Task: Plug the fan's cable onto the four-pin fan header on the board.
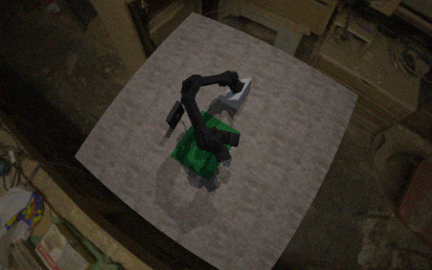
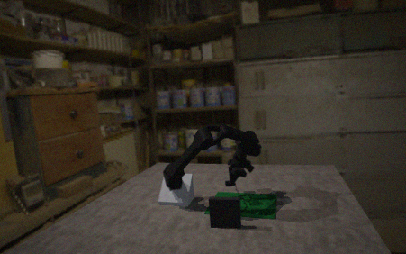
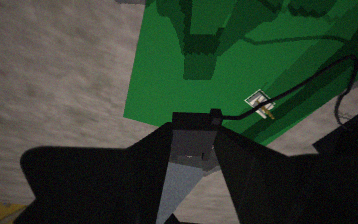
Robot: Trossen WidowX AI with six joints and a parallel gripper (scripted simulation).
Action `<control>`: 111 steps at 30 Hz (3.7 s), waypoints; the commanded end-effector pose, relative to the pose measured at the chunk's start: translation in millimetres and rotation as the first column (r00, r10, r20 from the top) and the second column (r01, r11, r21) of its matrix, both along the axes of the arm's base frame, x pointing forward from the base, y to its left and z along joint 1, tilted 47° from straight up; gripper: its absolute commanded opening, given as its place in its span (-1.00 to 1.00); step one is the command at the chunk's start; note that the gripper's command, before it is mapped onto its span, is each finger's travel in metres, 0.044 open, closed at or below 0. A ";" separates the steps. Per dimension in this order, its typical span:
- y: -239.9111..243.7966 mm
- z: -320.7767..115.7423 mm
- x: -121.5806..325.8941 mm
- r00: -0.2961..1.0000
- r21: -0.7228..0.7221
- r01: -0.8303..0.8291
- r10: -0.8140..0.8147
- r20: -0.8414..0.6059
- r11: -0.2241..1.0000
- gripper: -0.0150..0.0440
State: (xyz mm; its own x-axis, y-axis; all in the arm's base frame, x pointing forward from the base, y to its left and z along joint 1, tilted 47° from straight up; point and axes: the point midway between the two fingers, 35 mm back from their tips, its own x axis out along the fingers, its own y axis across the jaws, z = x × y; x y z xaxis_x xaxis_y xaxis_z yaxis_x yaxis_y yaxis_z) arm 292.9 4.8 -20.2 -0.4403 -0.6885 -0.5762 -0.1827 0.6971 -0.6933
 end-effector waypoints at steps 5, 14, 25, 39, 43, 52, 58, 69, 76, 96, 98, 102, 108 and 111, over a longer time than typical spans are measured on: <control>12.6 14.9 1.0 1.000 0.009 -0.009 0.009 0.006 1.000 -0.49; -0.2 39.9 -9.4 0.988 0.099 -0.145 0.150 -0.045 0.984 -0.49; -17.7 66.9 -28.5 0.937 0.199 -0.312 0.336 -0.098 0.929 -0.49; -41.1 91.6 -61.3 0.811 0.304 -0.504 0.564 -0.156 0.809 -0.49; -47.7 96.2 -71.9 0.764 0.329 -0.550 0.622 -0.173 0.767 -0.49; -56.4 100.5 -86.7 0.693 0.360 -0.607 0.694 -0.196 0.708 -0.49; -58.2 98.7 -89.5 0.698 0.389 -0.594 0.691 -0.186 0.704 -0.49; -64.7 90.5 -101.4 0.720 0.515 -0.541 0.682 -0.126 0.665 -0.49; -67.4 85.6 -108.2 0.732 0.590 -0.516 0.677 -0.072 0.621 -0.49; -70.2 75.9 -120.7 0.744 0.733 -0.519 0.654 0.134 0.440 -0.49; -70.2 75.4 -121.3 0.743 0.741 -0.525 0.651 0.157 0.420 -0.49; -70.3 74.6 -122.3 0.737 0.751 -0.541 0.643 0.206 0.379 -0.49; -70.4 74.0 -123.0 0.724 0.756 -0.571 0.630 0.281 0.319 -0.49; -70.6 74.0 -123.0 0.714 0.754 -0.590 0.623 0.319 0.290 -0.49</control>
